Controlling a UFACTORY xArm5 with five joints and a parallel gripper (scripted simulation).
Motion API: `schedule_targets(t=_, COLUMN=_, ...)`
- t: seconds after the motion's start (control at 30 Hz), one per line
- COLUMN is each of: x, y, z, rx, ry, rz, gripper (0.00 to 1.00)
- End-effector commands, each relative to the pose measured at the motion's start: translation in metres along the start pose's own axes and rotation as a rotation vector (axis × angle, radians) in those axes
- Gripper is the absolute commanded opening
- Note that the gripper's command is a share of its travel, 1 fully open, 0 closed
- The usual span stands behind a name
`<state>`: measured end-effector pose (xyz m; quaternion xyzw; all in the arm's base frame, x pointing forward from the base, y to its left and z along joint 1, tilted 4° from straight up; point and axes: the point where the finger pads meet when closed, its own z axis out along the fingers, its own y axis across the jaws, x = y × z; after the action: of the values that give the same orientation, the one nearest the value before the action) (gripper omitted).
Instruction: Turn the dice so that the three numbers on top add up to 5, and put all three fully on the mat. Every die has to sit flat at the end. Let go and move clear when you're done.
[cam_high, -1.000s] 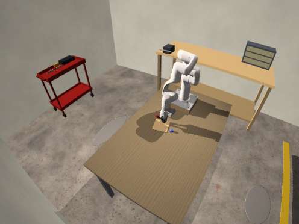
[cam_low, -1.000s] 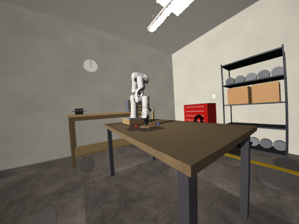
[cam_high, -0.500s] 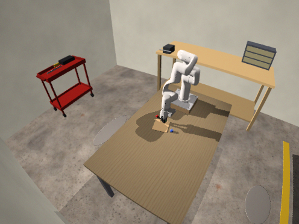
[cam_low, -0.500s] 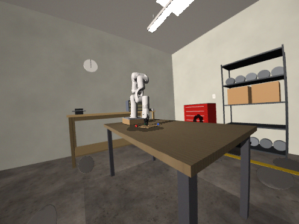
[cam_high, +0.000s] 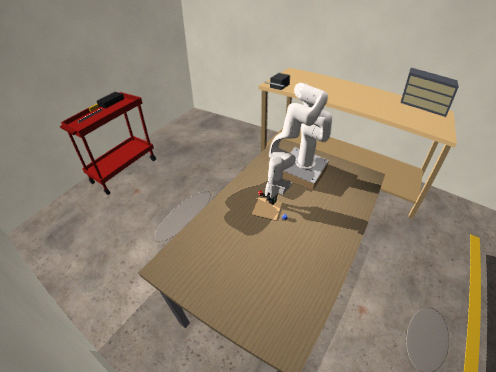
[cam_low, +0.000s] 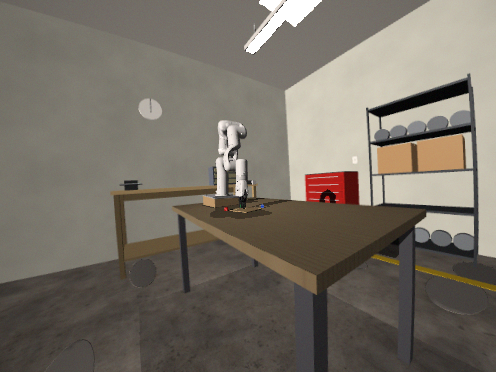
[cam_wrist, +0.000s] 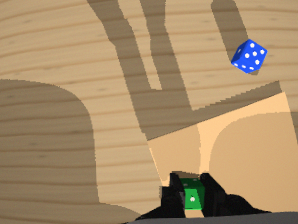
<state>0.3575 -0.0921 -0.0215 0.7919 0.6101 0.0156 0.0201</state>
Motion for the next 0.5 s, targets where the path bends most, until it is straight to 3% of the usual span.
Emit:
schedule_targets(t=0.0, x=0.0, y=0.0012, z=-0.0007, rx=-0.003, ry=0.0, rz=0.0, gripper=0.15)
schedule_targets(t=0.47, x=0.0001, y=0.0012, z=0.0009, rx=-0.003, ry=0.0, rz=0.0, gripper=0.15)
